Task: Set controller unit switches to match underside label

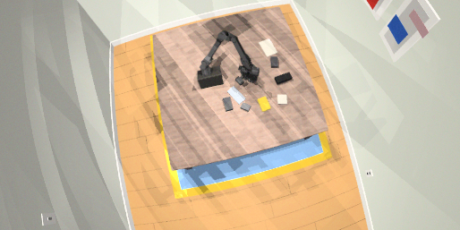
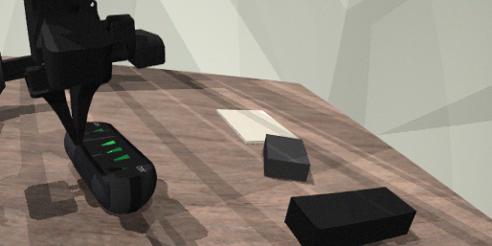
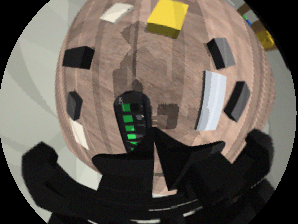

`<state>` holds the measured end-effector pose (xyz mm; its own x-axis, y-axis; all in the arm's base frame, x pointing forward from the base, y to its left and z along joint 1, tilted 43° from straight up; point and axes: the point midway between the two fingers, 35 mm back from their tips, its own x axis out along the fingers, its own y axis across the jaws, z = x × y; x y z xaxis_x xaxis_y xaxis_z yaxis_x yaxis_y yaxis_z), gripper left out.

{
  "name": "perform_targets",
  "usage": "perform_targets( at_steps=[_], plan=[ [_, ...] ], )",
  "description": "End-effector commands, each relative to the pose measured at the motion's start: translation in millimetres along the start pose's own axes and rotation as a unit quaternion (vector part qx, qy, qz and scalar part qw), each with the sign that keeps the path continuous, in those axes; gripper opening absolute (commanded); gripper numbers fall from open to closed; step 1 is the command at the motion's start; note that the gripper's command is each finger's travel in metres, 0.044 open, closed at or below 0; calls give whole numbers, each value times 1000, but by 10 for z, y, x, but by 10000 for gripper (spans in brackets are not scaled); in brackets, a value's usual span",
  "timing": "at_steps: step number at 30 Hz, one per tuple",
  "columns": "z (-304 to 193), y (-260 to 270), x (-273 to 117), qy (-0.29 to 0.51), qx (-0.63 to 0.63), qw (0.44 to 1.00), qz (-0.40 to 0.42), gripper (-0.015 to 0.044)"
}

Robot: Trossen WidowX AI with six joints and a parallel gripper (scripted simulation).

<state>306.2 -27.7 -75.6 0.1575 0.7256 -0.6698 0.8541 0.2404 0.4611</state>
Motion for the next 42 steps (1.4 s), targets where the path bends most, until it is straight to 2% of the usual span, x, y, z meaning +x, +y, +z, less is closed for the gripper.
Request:
perform_targets(
  at_steps=[1, 7, 42],
  plan=[
    [-210, 166, -53, -2, -9, 999, -36, 0],
    [-540, 345, -122, -3, -26, 996, -80, 0],
    [-541, 274, 320, -2, -26, 996, -80, 0]
  ],
)
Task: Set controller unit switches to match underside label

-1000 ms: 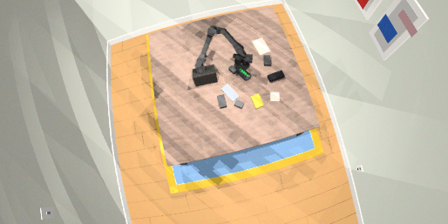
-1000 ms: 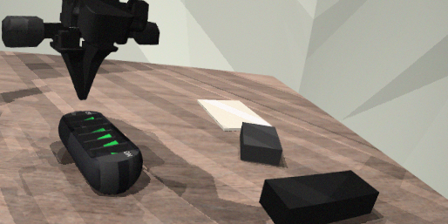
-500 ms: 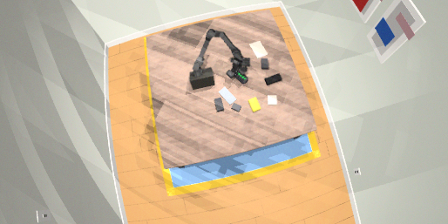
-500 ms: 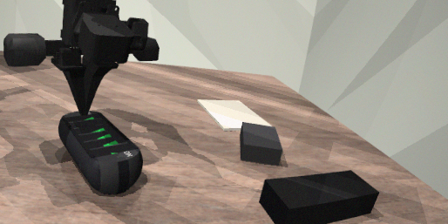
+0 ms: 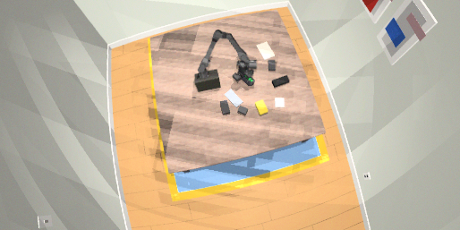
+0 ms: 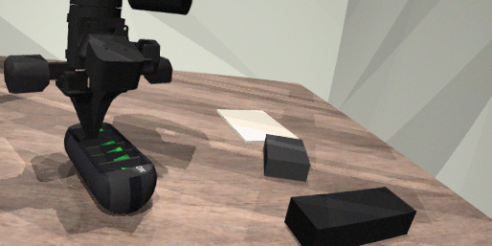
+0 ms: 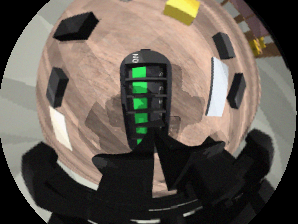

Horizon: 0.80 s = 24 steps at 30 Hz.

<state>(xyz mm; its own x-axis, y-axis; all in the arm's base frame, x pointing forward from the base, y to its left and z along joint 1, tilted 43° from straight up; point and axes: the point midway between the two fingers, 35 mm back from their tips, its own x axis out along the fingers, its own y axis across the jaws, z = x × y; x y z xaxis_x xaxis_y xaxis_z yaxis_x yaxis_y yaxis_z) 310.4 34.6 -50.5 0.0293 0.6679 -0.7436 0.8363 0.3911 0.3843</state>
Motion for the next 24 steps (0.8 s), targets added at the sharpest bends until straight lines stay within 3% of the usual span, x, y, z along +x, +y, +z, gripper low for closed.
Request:
perform_targets(
  at_steps=[1, 10, 15, 24],
  plan=[
    [-16, -21, 34, 4, 5, 1000, 0, 0],
    [-16, -21, 34, 4, 5, 1000, 0, 0],
    [-6, -20, -390, 3, 5, 1000, -1, 0],
    [129, 123, -411, 3, 5, 1000, -1, 0]
  ],
)
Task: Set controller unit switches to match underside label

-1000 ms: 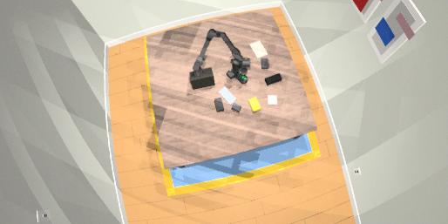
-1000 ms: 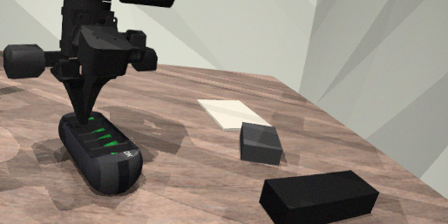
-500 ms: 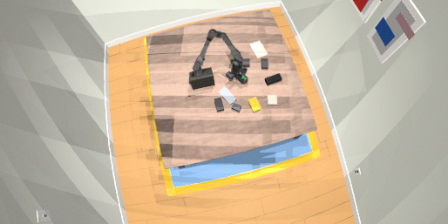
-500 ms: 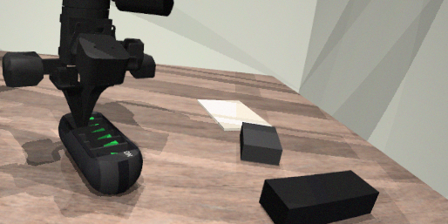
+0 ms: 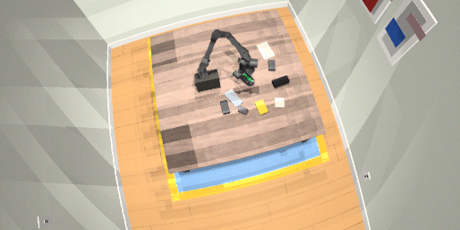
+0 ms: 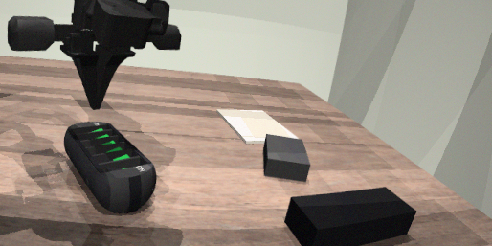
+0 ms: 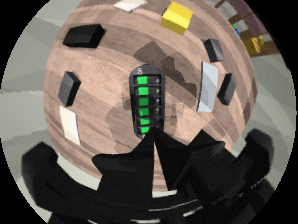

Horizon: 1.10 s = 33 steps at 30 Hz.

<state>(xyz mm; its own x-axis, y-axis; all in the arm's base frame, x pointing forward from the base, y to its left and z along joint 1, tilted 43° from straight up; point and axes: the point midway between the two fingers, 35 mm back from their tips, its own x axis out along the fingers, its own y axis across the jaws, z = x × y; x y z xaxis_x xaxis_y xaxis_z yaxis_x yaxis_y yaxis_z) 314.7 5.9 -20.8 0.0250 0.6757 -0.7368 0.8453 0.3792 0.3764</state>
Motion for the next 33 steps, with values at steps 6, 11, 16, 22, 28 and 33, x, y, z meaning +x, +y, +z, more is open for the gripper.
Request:
perform_targets(
  at_steps=[6, 11, 16, 22, 28, 33],
  plan=[
    [141, 146, 27, -2, -4, 1000, -2, 0],
    [144, 149, 109, -2, -4, 1000, -2, 0],
    [146, 150, 191, -2, -4, 1000, -1, 0],
    [145, 151, 288, -2, -4, 1000, -1, 0],
    [141, 150, 373, -2, -3, 1000, -1, 0],
    [141, 149, 440, -2, -3, 1000, -1, 0]
  ],
)
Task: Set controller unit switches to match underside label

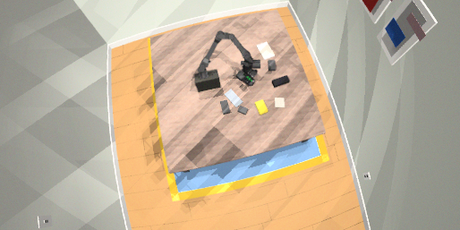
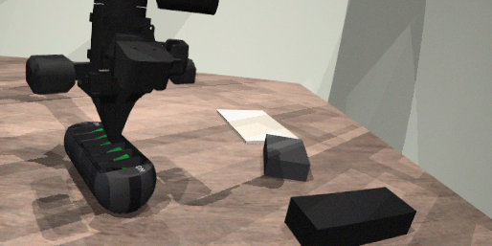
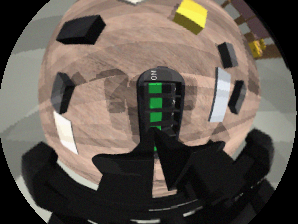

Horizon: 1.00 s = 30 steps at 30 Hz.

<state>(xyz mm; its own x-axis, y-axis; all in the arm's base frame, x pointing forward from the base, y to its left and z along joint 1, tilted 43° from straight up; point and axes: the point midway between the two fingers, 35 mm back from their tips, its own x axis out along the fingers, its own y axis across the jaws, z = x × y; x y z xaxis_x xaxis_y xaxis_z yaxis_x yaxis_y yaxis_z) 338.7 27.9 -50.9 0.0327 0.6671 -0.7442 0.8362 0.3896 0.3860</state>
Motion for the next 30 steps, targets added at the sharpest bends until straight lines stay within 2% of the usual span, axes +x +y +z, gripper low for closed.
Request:
perform_targets(
  at_steps=[1, 14, 19, 24, 30],
  plan=[
    [-20, -23, 66, 5, 5, 1000, -1, 0],
    [-20, -23, 66, 5, 5, 1000, -1, 0],
    [-10, -21, -358, 4, 5, 1000, -2, 0],
    [0, -22, -383, 4, 5, 1000, -2, 0],
    [341, -23, -385, 3, 3, 1000, -2, 0]
  ],
)
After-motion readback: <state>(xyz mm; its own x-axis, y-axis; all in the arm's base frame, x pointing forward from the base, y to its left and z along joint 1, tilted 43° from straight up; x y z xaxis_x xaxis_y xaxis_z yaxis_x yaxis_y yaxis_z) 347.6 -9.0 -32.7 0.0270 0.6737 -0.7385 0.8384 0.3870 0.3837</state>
